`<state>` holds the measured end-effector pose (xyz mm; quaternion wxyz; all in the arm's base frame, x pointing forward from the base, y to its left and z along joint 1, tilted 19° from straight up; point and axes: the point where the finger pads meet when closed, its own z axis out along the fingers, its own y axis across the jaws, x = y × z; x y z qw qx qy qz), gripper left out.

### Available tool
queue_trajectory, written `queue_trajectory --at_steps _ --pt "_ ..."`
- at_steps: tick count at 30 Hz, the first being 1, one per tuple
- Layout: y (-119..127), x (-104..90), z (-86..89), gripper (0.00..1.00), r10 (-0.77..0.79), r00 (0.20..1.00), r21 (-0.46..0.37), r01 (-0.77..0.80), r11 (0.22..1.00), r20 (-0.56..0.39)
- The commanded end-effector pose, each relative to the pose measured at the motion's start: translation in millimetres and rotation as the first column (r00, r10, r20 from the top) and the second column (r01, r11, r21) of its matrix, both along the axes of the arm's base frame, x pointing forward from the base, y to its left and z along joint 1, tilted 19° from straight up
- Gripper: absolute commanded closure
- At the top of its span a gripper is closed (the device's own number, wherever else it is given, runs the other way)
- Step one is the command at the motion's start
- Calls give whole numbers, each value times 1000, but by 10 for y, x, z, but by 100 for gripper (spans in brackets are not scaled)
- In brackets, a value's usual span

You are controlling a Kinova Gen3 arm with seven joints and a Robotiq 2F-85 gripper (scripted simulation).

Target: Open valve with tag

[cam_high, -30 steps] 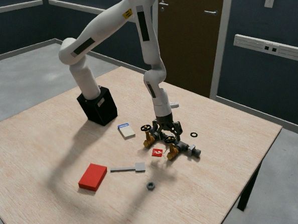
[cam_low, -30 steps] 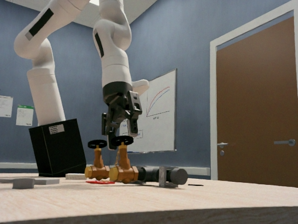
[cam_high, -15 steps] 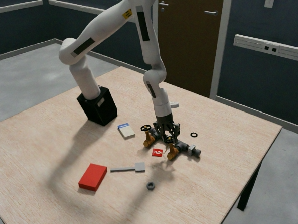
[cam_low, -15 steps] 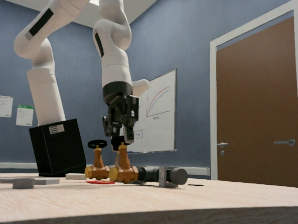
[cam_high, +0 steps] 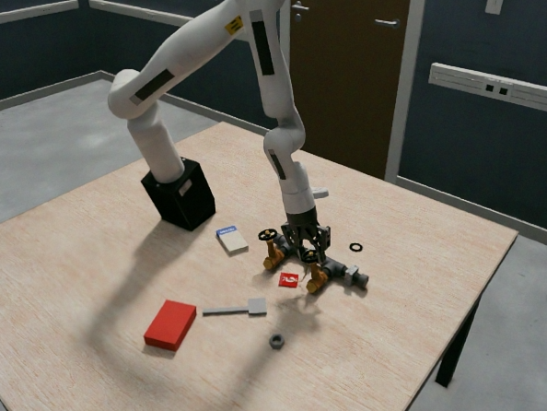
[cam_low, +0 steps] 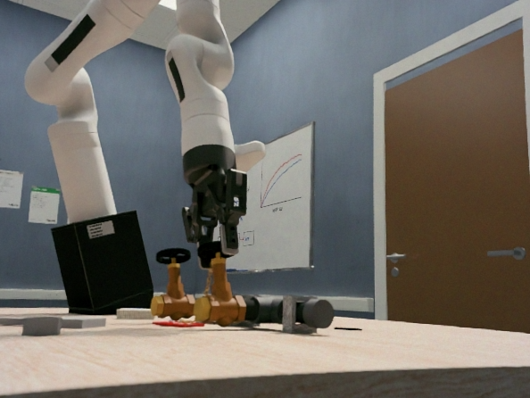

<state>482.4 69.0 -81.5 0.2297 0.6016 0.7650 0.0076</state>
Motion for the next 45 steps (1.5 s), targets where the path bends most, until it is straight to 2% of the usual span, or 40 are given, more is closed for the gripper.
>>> queue_trajectory --at_steps 1,8,16,18,24,28,33,35,40,45 --pt "5 5 4 41 2 1000 0 -2 1000 1" --pt "5 5 4 41 52 999 -20 -52 998 -15" --pt "5 5 4 41 226 971 -84 -232 969 -77" --pt "5 5 4 41 226 971 -84 -232 969 -77" --pt "5 5 4 41 428 887 -147 -453 880 -171" --pt "5 5 4 41 573 778 -180 -621 763 -257" --pt "5 5 4 41 724 572 -195 -818 542 -386" --pt "5 5 4 41 724 572 -195 -818 542 -386" --pt "5 5 4 41 801 301 -164 -954 252 -518" --pt "5 4 4 41 776 5 -87 -994 -64 -630"
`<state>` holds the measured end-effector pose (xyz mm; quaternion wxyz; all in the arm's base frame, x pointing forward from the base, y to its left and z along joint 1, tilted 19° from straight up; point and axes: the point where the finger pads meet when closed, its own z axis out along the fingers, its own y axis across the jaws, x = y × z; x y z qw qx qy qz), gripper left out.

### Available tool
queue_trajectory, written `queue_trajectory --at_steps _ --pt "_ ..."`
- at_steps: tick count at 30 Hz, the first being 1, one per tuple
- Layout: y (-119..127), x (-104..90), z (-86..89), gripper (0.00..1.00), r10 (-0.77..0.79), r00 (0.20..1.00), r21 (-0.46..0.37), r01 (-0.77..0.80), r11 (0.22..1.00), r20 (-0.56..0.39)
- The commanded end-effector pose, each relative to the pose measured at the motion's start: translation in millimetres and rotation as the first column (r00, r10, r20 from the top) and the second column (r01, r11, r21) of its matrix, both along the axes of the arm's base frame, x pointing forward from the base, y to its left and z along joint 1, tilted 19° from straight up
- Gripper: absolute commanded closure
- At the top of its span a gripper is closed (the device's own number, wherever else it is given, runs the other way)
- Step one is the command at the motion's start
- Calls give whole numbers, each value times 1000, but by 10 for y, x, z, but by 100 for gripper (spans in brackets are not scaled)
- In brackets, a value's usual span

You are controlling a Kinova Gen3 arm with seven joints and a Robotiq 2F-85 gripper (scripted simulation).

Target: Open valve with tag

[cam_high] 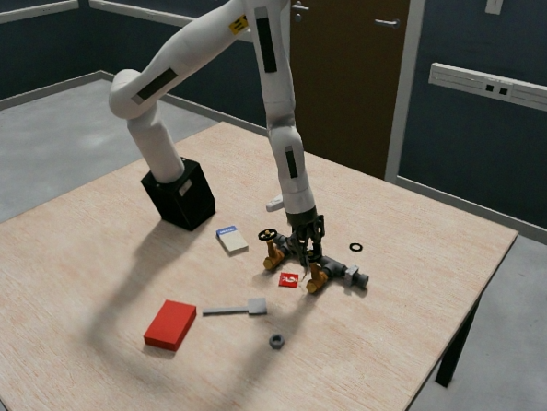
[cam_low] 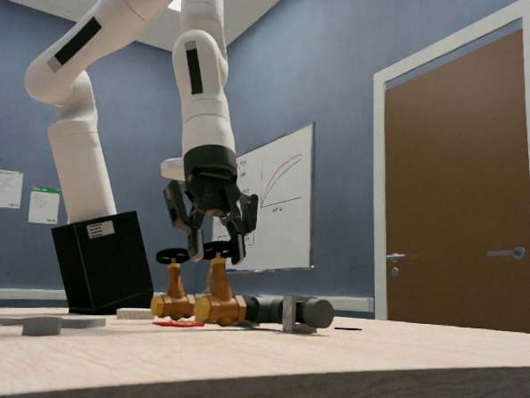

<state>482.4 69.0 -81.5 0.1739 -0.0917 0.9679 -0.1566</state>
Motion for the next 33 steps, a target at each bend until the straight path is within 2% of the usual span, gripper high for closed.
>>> queue_trajectory --at_steps 1,5,7,12,17,22,24,28,33 --pt "5 5 4 41 228 970 -77 -235 969 -84" --pt "4 5 4 41 434 883 -141 -460 877 -180" --pt "4 5 4 41 434 883 -141 -460 877 -180" --pt "4 5 4 41 624 721 -182 -686 705 -301" --pt "4 5 4 41 734 546 -187 -835 518 -404" --pt "4 5 4 41 782 400 -174 -916 362 -478" --pt "4 5 4 41 782 400 -174 -916 362 -478" --pt "4 5 4 41 796 318 -161 -948 274 -515" --pt "4 5 4 41 801 260 -150 -965 213 -540"
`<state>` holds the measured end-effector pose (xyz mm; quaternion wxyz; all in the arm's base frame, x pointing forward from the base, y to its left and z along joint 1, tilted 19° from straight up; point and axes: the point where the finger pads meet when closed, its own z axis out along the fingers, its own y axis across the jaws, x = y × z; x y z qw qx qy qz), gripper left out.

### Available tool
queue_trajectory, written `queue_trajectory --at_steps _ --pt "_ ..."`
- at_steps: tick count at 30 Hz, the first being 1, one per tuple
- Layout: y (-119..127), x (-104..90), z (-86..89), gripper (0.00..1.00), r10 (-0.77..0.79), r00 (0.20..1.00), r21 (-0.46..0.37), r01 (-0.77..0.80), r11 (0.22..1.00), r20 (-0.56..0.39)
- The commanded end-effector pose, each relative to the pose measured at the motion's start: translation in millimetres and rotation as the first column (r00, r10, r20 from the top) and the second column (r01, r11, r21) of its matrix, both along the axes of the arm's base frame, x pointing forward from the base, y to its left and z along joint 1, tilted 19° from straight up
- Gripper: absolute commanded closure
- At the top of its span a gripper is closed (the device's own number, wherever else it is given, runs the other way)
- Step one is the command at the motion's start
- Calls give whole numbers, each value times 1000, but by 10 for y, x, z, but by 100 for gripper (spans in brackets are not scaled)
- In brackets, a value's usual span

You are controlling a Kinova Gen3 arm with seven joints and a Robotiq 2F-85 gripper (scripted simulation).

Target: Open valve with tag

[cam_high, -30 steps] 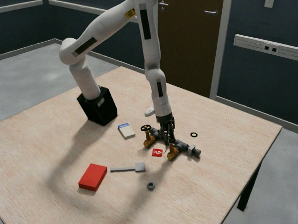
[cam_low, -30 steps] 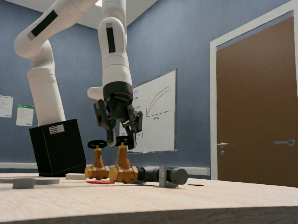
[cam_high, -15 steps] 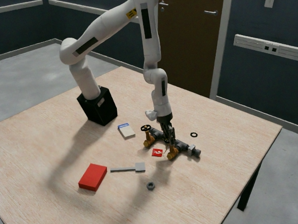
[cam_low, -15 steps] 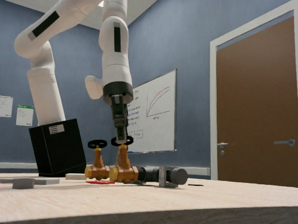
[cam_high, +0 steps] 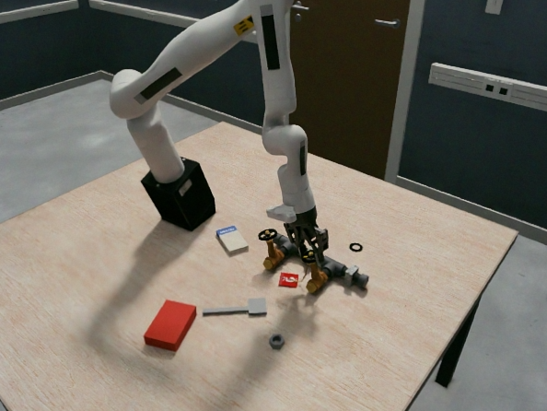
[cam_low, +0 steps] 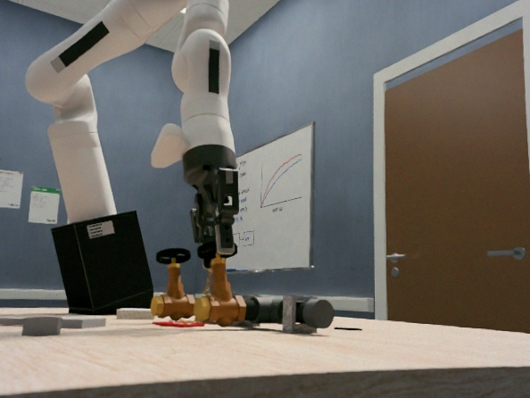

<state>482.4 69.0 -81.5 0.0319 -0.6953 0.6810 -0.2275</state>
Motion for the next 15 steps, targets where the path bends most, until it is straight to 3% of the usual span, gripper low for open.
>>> queue_trajectory --at_steps 1,10,11,15 --pt "5 4 4 41 23 1000 -7 -23 1000 -5" --pt "5 4 4 41 37 999 -13 -37 999 -9" --pt "5 4 4 0 37 999 -13 -37 999 -9" --pt "5 4 4 0 37 999 -13 -37 999 -9"
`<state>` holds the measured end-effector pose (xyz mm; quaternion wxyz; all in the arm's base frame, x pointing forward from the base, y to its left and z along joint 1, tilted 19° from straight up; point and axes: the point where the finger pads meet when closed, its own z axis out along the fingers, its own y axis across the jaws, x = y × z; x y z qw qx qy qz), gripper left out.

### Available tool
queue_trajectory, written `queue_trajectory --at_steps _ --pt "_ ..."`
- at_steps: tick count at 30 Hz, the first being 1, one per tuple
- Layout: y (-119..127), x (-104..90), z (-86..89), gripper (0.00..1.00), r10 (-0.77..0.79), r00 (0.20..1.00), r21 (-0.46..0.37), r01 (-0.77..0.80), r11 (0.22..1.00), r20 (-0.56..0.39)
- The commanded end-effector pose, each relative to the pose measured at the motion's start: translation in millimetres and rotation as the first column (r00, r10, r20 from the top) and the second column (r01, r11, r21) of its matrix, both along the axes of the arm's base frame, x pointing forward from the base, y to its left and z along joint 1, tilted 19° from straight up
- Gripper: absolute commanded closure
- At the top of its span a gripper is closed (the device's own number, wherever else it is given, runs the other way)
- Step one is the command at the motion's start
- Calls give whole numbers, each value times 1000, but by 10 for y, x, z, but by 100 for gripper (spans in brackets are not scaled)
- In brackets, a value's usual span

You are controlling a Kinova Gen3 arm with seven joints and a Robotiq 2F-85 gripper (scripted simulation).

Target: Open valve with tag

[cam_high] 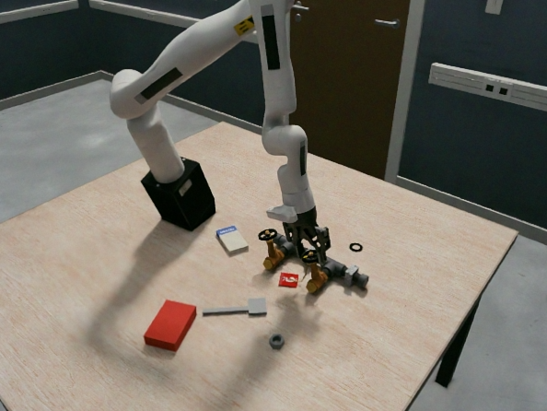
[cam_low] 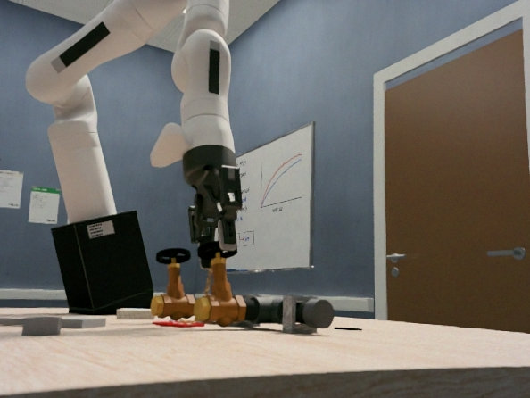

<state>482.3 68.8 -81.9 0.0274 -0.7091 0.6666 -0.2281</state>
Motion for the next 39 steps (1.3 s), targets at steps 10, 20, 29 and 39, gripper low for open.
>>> queue_trajectory --at_steps 10,20,29,39 --pt "6 6 8 0 0 1000 1 0 1000 2" --pt "6 6 8 0 0 1000 1 0 1000 2" --pt "7 6 8 0 -35 999 16 34 999 12" --pt "7 6 8 0 -269 961 119 260 958 65"
